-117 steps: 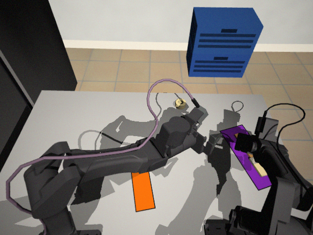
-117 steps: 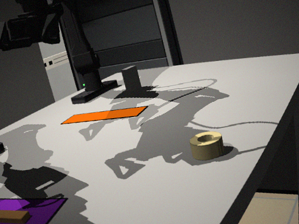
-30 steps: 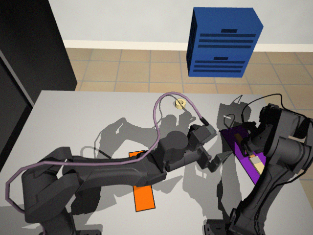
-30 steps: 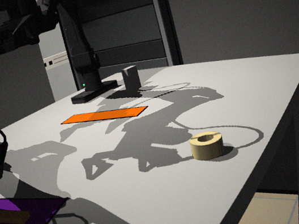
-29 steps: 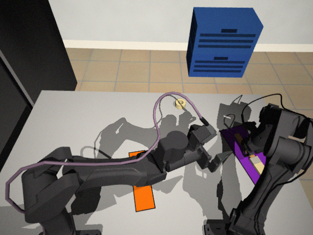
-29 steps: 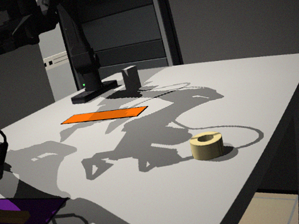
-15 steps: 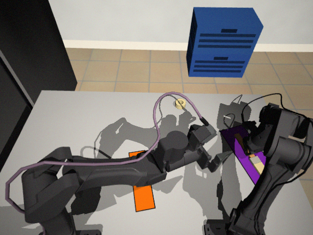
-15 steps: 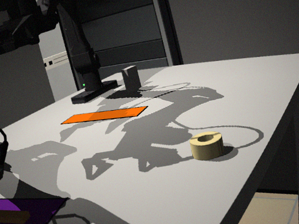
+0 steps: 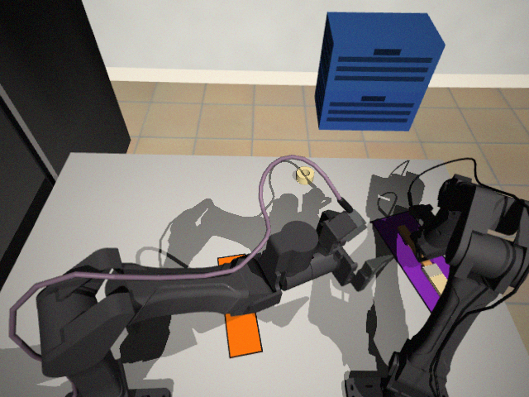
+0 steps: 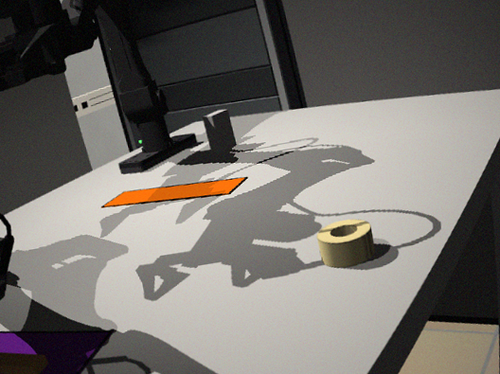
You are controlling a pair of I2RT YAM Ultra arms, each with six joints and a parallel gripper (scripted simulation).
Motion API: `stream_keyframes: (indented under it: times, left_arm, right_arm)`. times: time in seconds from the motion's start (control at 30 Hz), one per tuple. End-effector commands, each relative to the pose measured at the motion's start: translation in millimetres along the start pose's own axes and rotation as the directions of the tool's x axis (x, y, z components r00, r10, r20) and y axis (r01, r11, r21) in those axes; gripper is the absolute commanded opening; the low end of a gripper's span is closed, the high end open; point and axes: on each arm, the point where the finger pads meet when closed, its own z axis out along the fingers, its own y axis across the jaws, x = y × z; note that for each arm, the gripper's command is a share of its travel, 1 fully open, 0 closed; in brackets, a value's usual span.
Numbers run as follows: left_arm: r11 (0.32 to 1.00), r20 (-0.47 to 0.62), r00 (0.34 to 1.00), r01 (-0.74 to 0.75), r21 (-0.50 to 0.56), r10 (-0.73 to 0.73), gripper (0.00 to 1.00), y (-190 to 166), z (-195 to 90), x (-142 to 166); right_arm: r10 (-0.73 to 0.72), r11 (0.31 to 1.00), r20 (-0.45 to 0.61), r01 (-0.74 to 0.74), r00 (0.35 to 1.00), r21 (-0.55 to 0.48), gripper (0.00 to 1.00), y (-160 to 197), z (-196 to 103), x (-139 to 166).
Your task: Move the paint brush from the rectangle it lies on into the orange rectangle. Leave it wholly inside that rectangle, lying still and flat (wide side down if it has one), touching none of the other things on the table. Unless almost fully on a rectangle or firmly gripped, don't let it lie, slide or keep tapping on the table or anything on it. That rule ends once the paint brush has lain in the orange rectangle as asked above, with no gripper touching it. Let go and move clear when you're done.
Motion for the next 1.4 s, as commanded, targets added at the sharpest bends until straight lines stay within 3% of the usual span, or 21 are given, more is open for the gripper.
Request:
stream_keyframes:
  times: [0.0, 0.4, 0.57, 0.77, 0.83, 1.13, 1.33, 1.37]
  left_arm:
    - [1.0, 0.062, 0.998, -0.006, 0.013, 0.005, 1.0, -3.3, -5.0, -23.0]
    - [1.0, 0.062, 0.998, -0.006, 0.013, 0.005, 1.0, -3.3, -5.0, -23.0]
    - [1.0, 0.055, 0.998, -0.006, 0.012, 0.005, 1.0, -3.2, -4.9, -21.3]
    - [1.0, -0.076, 0.997, -0.002, -0.019, 0.001, 1.0, 10.3, -25.2, -9.9]
    - [1.0, -0.076, 0.997, -0.002, -0.019, 0.001, 1.0, 10.3, -25.2, -9.9]
    - [0.99, -0.263, 0.964, 0.006, -0.139, -0.043, 1.0, 49.2, -136.2, -28.9]
    - [0.98, -0.274, 0.959, 0.012, -0.199, -0.068, 1.0, 58.4, -229.6, -46.8]
    - [0.98, -0.274, 0.959, 0.012, -0.199, -0.068, 1.0, 58.4, -229.6, -46.8]
  right_arm:
    - [-0.012, 1.0, 0.007, 0.012, 1.0, 0.007, 0.16, 2.8, -10.2, 2.5]
    - [-0.012, 1.0, 0.015, 0.012, 1.0, 0.015, 0.16, 0.7, -79.4, 0.3]
    - [-0.012, 1.0, 0.015, 0.012, 1.0, 0.015, 0.16, 0.6, -82.8, 0.2]
    - [-0.012, 1.0, 0.015, 0.012, 1.0, 0.015, 0.16, 0.6, -82.8, 0.2]
    - [-0.012, 1.0, 0.015, 0.012, 1.0, 0.015, 0.16, 0.6, -82.8, 0.2]
    - [-0.012, 1.0, 0.018, 0.012, 1.0, 0.018, 0.16, 0.0, -82.8, -0.4]
    - [-0.005, 1.0, 0.01, 0.005, 1.0, 0.01, 0.16, 0.8, -76.9, 0.5]
    - [-0.005, 1.0, 0.01, 0.005, 1.0, 0.01, 0.16, 0.8, -76.9, 0.5]
